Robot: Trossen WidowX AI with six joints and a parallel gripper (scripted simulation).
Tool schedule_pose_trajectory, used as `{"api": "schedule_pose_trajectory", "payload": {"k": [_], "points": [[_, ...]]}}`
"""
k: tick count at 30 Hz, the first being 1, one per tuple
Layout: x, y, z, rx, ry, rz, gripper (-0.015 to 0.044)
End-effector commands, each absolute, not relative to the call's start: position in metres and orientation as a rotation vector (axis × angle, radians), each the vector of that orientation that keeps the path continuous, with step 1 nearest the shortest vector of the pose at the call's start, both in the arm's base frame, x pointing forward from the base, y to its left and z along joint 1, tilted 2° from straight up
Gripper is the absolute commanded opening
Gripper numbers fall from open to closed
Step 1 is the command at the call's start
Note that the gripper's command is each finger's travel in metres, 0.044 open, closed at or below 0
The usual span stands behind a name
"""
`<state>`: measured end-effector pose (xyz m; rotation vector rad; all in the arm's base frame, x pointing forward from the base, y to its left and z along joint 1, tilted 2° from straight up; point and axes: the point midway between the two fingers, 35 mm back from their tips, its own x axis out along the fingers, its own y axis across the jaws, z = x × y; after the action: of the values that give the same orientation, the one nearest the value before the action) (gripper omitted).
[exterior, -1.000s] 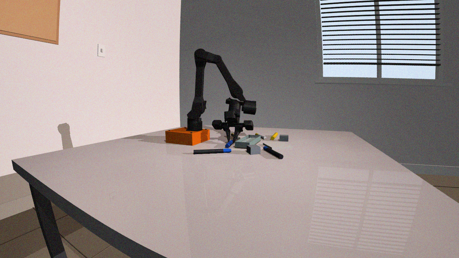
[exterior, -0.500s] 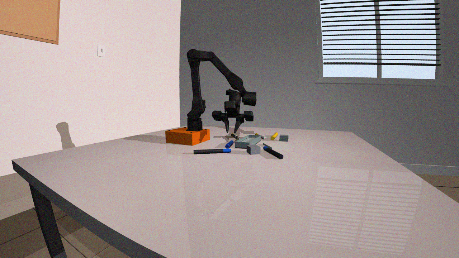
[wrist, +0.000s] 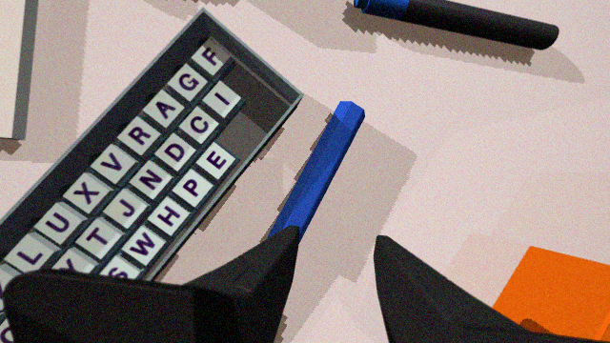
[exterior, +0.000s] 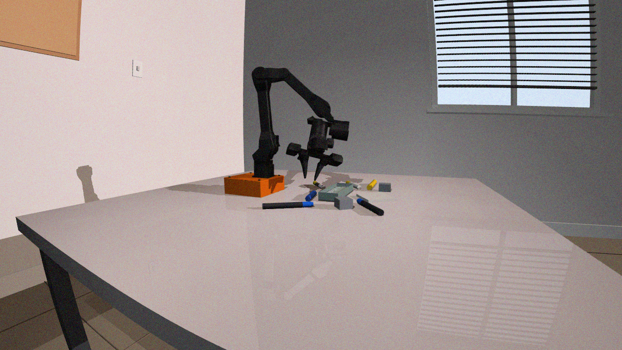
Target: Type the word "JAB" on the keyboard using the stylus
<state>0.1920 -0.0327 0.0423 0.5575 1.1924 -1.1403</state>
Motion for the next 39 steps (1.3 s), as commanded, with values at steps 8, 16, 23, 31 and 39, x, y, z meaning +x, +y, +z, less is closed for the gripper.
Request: {"api": "schedule_pose_trajectory", "payload": {"k": [8, 16, 23, 31, 39], "points": [[0.186, -0.042, 0.035, 0.091, 1.73, -0.286, 0.015], [0.186, -0.047, 0.035, -0.103, 1.734, 0.291, 0.015], [0.187, -0.052, 0.038, -0.252, 1.599, 0.667, 0.015], [0.191, -0.058, 0.042, -0.453, 1.333, 1.026, 0.015], [0.195, -0.068, 0.048, -0.697, 0.989, 1.283, 0.015]]}}
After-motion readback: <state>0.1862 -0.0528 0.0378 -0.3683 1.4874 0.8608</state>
